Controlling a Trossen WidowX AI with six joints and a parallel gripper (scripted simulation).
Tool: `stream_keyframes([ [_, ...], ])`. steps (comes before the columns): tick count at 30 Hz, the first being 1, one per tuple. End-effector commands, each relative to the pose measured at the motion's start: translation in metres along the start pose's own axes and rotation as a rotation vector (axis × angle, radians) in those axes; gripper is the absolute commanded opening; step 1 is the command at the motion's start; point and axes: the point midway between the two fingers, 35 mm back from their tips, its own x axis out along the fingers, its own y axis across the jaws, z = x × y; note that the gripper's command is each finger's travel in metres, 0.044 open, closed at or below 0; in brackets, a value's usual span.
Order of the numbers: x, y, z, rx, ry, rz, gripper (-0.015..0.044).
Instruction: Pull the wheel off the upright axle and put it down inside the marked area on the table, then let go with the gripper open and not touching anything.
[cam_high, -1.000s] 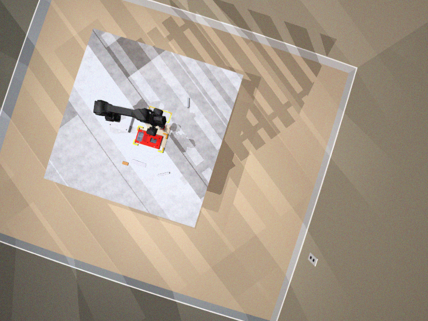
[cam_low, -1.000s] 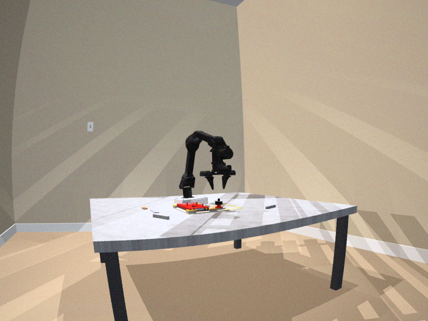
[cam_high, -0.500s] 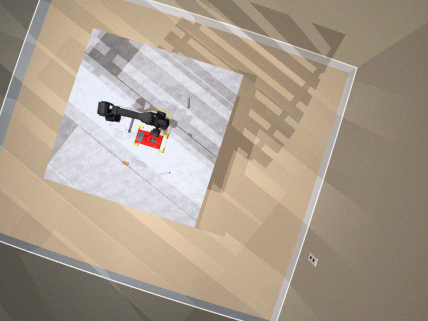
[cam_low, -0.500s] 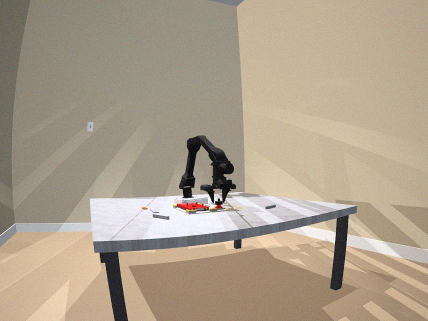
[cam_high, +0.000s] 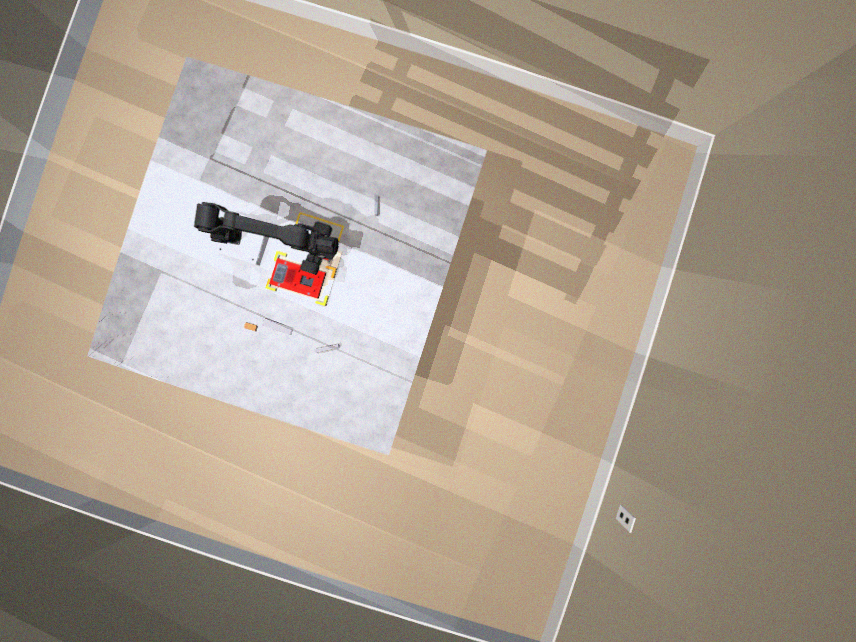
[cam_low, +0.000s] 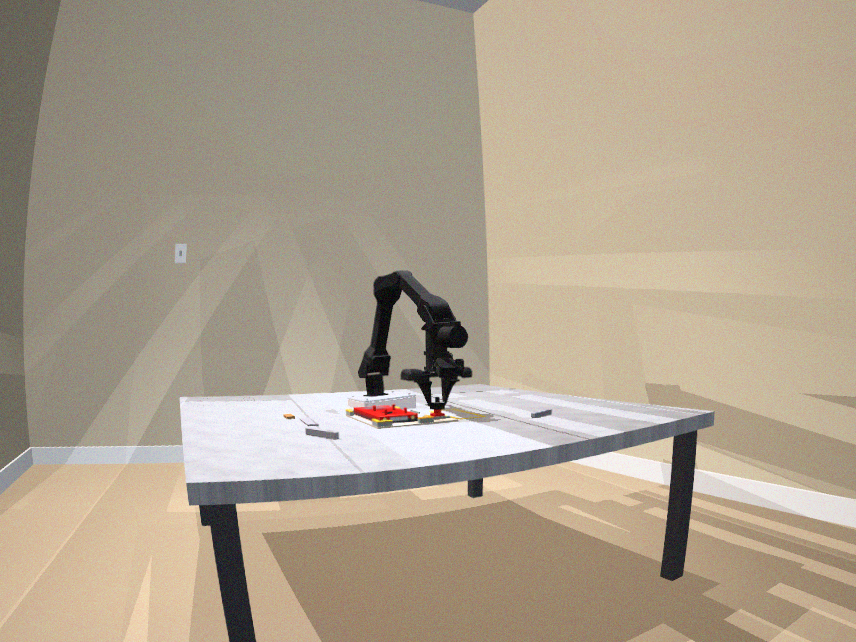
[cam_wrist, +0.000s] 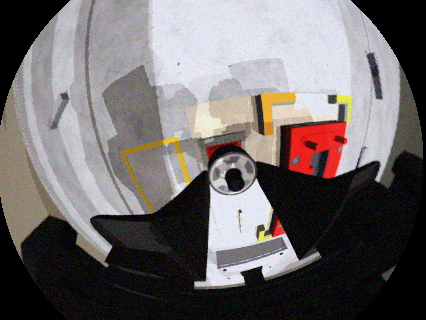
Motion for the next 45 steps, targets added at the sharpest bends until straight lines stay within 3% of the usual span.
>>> stream_keyframes([
  [1, -0.001, 0.000, 0.000, 0.000, 0.001, 0.000, 0.0004],
  [45, -0.016, 0.000, 0.000, -0.001, -0.001, 0.001, 0.0000],
])
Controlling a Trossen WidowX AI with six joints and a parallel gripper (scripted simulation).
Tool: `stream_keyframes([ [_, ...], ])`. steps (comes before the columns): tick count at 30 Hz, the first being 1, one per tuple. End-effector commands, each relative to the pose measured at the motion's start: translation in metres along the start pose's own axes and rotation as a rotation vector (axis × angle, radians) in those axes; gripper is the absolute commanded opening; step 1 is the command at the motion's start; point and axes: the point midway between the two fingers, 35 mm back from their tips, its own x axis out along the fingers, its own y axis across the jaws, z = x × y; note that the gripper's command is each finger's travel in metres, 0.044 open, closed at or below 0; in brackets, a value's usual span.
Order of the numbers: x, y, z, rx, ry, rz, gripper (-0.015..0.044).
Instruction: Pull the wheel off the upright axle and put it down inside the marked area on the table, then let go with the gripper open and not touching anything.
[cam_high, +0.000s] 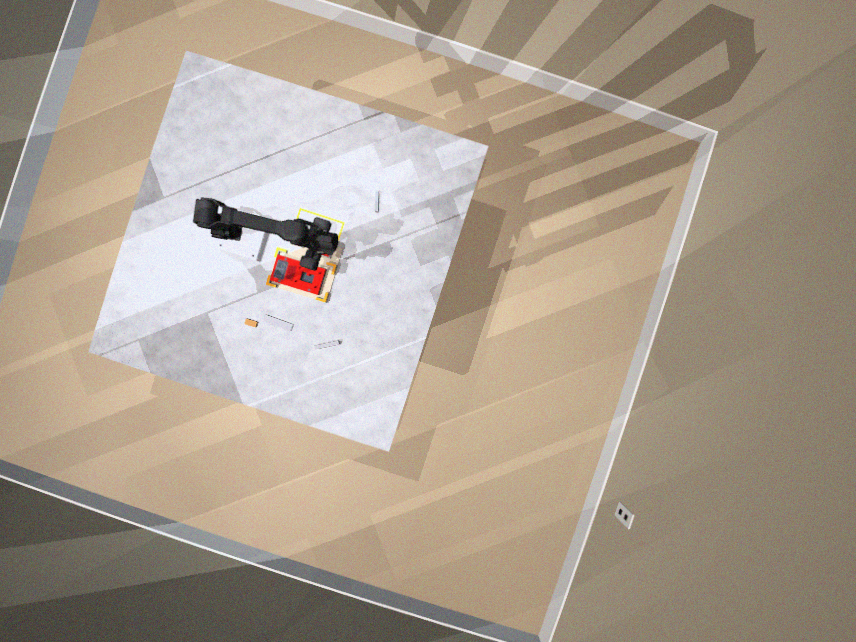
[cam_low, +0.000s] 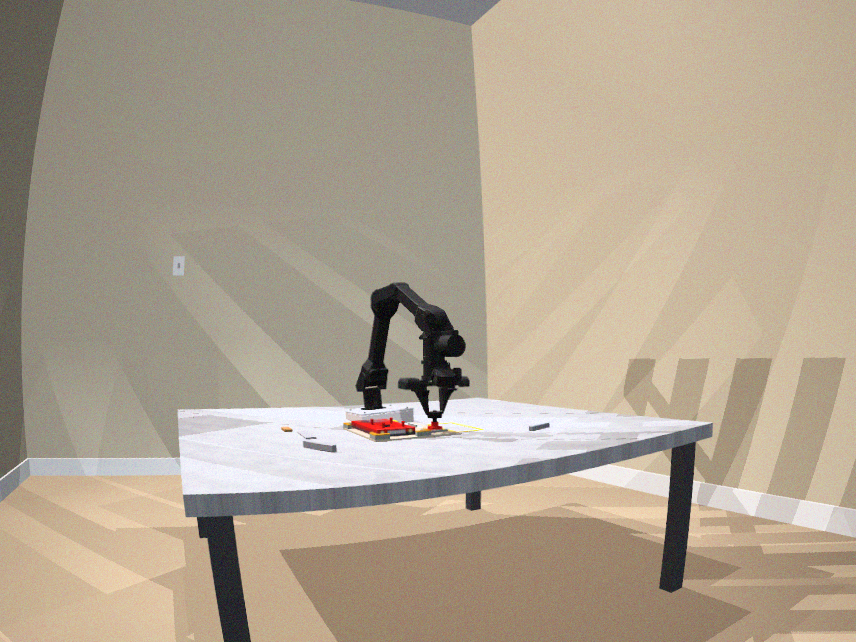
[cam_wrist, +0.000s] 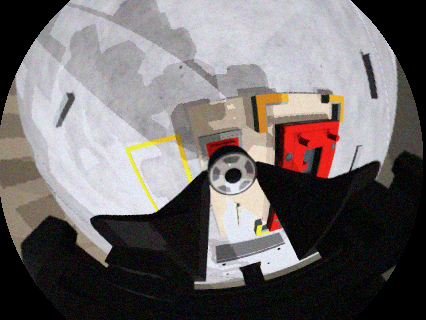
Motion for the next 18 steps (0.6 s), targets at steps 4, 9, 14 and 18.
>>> stream_keyframes([
  [4, -0.0043, 0.0001, 0.0004, 0.000, -0.004, 0.002, 0.0000],
  [9, -0.0060, 0.0001, 0.0005, 0.000, -0.004, 0.002, 0.0000],
  [14, -0.0076, 0.0001, 0.0005, 0.000, -0.005, 0.002, 0.0000],
  [18, -0.0089, 0.0001, 0.0005, 0.000, -0.005, 0.002, 0.0000],
])
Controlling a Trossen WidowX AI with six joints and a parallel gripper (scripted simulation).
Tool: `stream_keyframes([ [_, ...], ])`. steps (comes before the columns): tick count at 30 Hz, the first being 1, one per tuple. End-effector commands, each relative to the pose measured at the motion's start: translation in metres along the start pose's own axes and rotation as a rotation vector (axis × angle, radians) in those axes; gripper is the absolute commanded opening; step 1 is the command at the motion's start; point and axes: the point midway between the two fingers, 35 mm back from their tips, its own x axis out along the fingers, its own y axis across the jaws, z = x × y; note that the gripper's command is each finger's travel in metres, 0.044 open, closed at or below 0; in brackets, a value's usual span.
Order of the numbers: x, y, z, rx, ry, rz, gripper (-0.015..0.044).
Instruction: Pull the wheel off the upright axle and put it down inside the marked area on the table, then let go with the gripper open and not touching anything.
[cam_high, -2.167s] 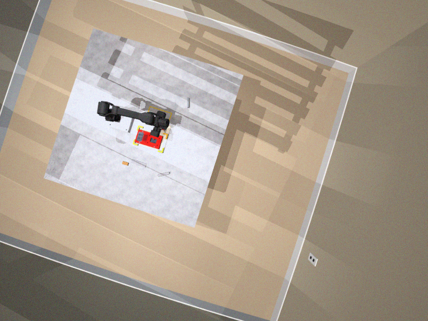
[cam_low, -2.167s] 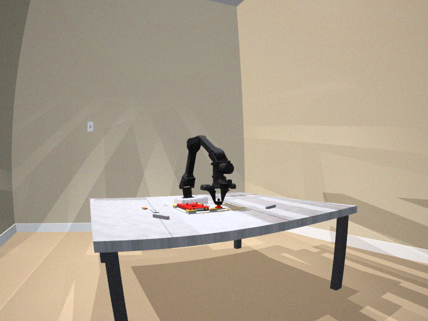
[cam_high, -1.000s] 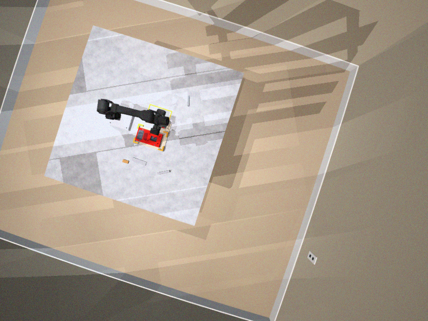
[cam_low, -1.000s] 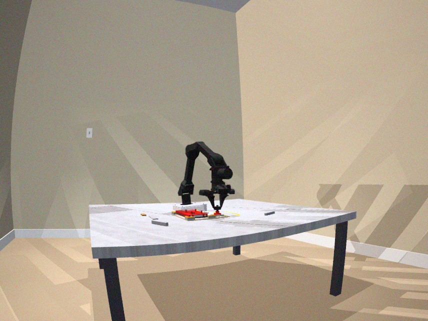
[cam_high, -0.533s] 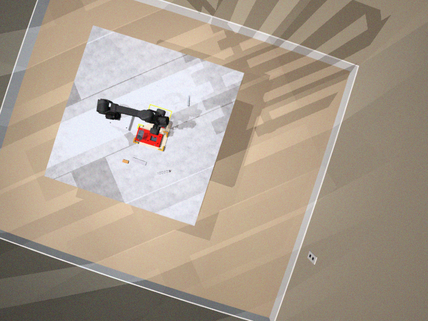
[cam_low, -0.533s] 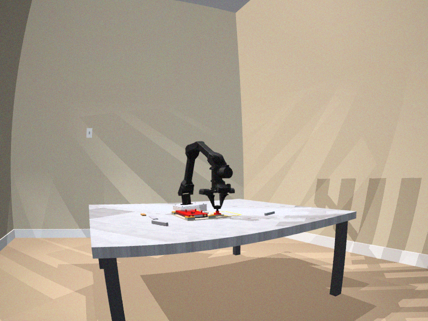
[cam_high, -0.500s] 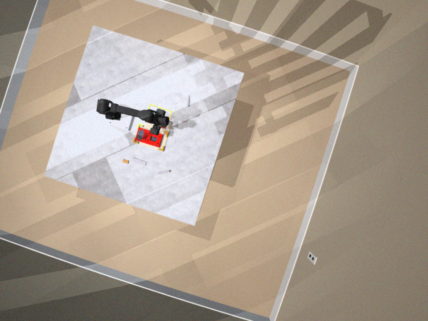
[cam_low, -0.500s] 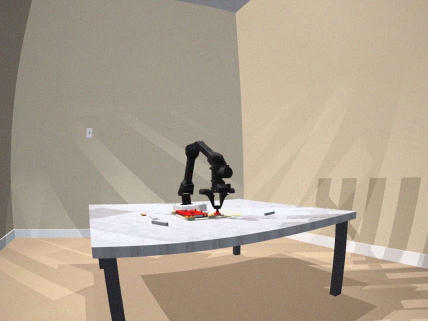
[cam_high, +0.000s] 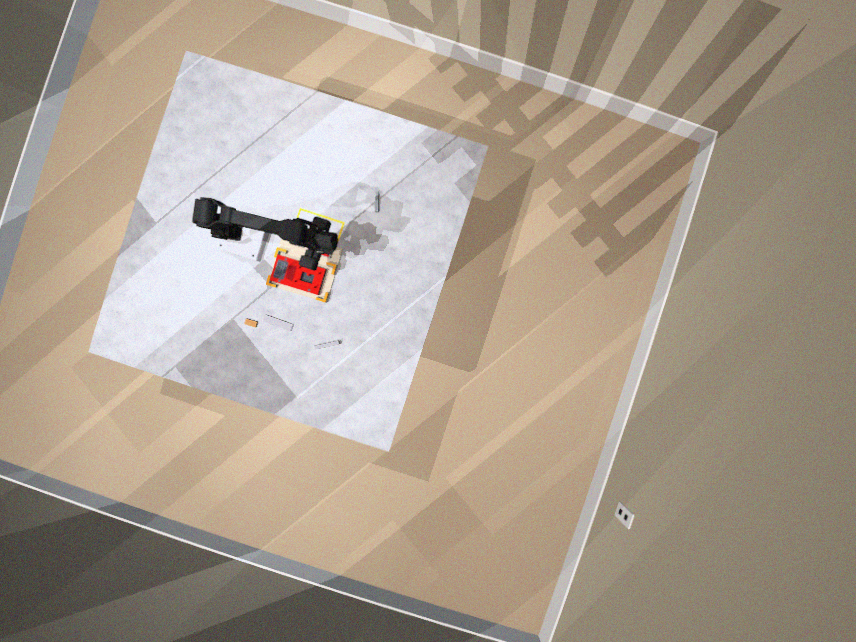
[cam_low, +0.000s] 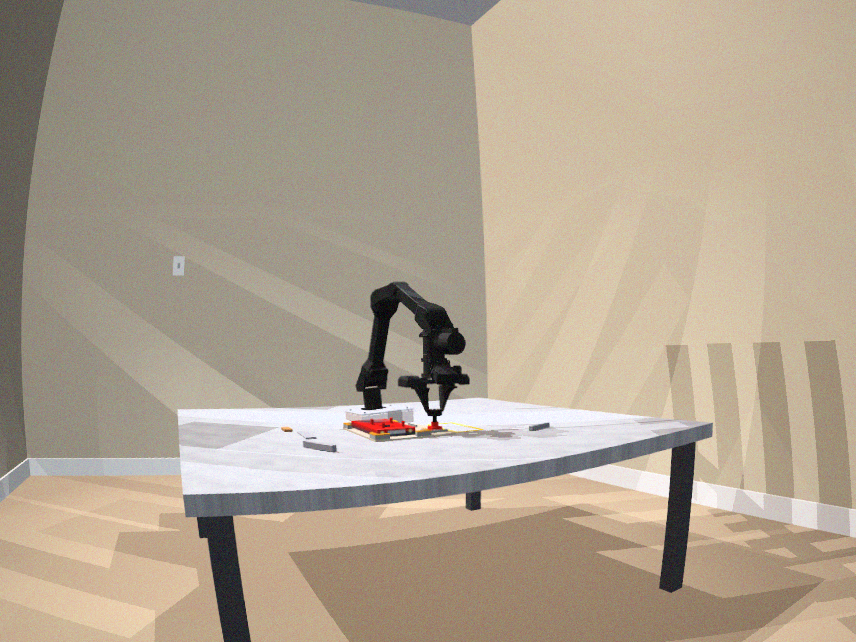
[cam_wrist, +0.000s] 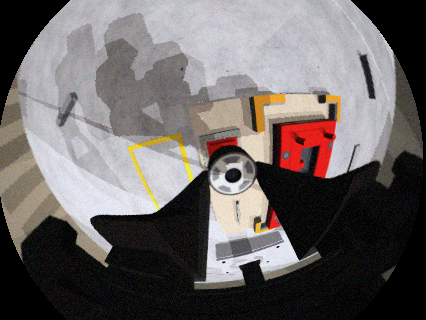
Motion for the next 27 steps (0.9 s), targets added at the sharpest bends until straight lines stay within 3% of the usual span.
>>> stream_keyframes([
  [1, -0.0034, 0.0001, 0.0004, 0.000, -0.004, 0.002, 0.0000],
  [27, -0.0120, 0.0001, 0.0003, 0.000, -0.005, 0.003, 0.0000],
])
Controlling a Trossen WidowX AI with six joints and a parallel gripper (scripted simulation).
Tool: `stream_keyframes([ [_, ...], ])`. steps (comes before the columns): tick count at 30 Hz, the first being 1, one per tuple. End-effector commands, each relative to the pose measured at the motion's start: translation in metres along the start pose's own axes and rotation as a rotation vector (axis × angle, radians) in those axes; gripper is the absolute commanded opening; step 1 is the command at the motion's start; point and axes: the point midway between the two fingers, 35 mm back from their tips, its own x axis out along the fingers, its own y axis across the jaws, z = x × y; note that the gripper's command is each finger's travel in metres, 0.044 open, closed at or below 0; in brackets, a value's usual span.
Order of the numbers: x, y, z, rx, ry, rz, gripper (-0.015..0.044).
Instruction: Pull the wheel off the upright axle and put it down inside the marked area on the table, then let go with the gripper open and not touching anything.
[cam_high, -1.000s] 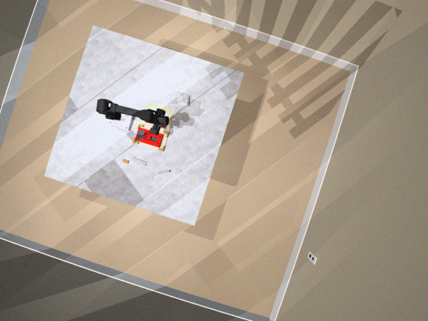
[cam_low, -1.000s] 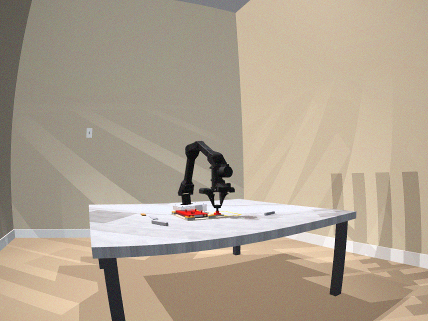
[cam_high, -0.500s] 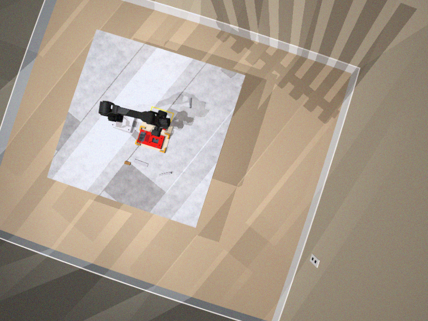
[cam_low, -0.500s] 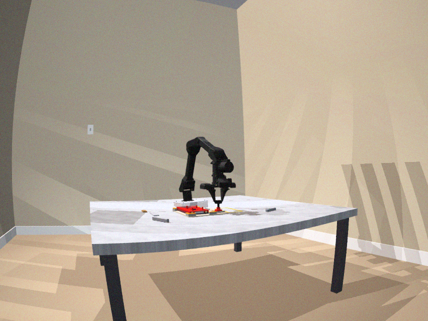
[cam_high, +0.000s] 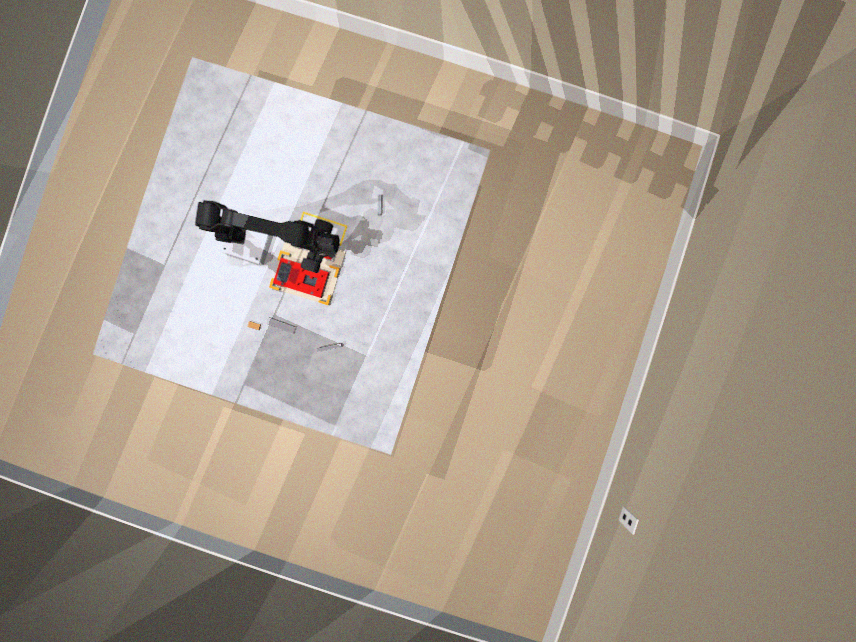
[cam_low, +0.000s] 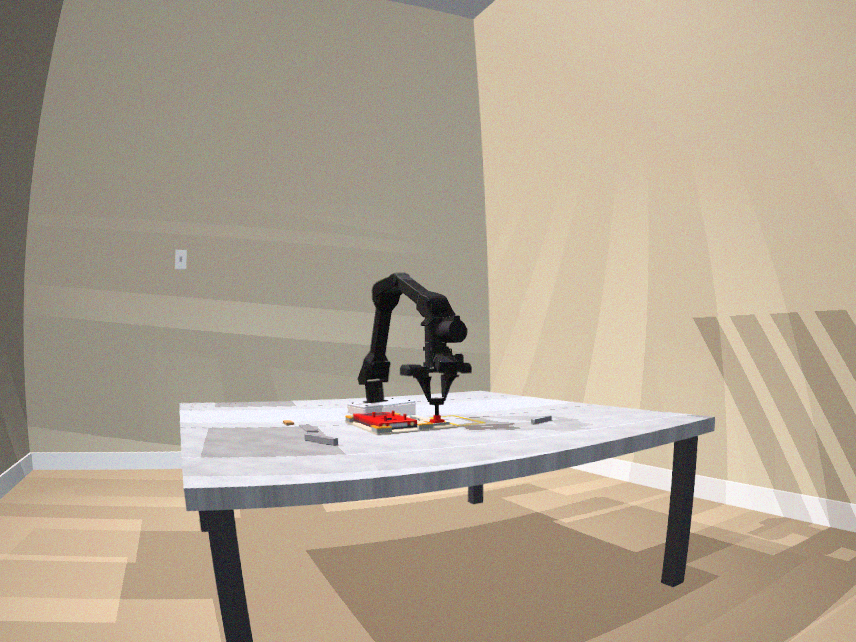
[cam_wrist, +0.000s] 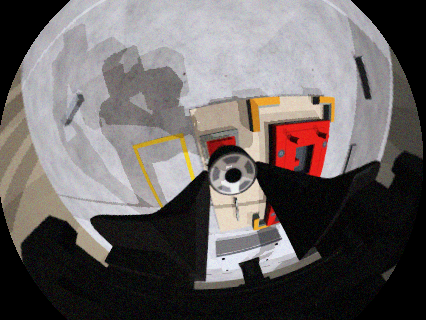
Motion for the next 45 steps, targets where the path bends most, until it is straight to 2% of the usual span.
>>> stream_keyframes([
  [1, -0.002, 0.000, 0.000, 0.000, 0.001, 0.002, 0.0000],
  [16, -0.007, 0.000, 0.000, -0.001, 0.000, 0.002, 0.0000],
  [25, -0.042, 0.000, -0.001, -0.001, 0.000, 0.002, 0.0000],
  [27, -0.033, 0.000, -0.001, -0.004, 0.006, -0.001, 0.0000],
  [45, -0.043, 0.089, -0.061, -0.001, 0.005, 0.011, 0.0000],
])
